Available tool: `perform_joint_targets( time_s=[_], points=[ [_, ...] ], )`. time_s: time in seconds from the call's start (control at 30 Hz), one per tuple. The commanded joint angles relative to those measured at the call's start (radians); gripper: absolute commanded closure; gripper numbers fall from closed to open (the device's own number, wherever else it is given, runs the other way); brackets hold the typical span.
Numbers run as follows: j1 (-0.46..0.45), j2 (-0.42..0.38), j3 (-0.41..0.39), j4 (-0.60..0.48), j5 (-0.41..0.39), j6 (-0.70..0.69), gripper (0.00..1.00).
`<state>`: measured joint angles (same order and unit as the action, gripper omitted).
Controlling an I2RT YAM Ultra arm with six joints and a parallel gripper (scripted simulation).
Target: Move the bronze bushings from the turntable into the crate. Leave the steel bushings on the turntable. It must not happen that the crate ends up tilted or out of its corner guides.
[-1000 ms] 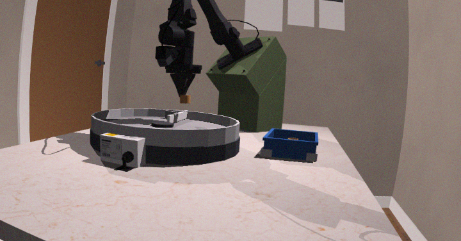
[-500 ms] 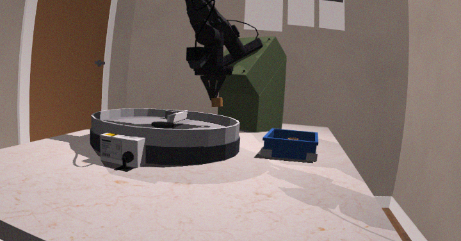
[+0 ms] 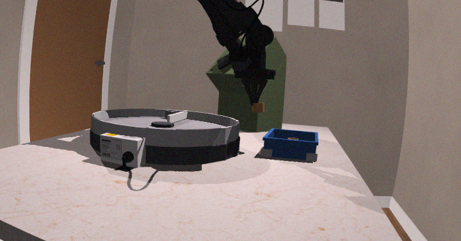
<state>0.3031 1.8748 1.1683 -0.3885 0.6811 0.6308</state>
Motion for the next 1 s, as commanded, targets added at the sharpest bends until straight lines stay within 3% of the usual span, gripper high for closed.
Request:
perform_joint_targets(
  time_s=[0.0, 0.53, 0.97],
  points=[
    [0.052, 0.044, 0.075, -0.053, 0.054, 0.093, 1.00],
    [0.164, 0.313, 0.404, -0.230, 0.099, 0.252, 1.00],
    [0.183, 0.358, 0.493, -0.283, 0.105, 0.285, 1.00]
  ],
)
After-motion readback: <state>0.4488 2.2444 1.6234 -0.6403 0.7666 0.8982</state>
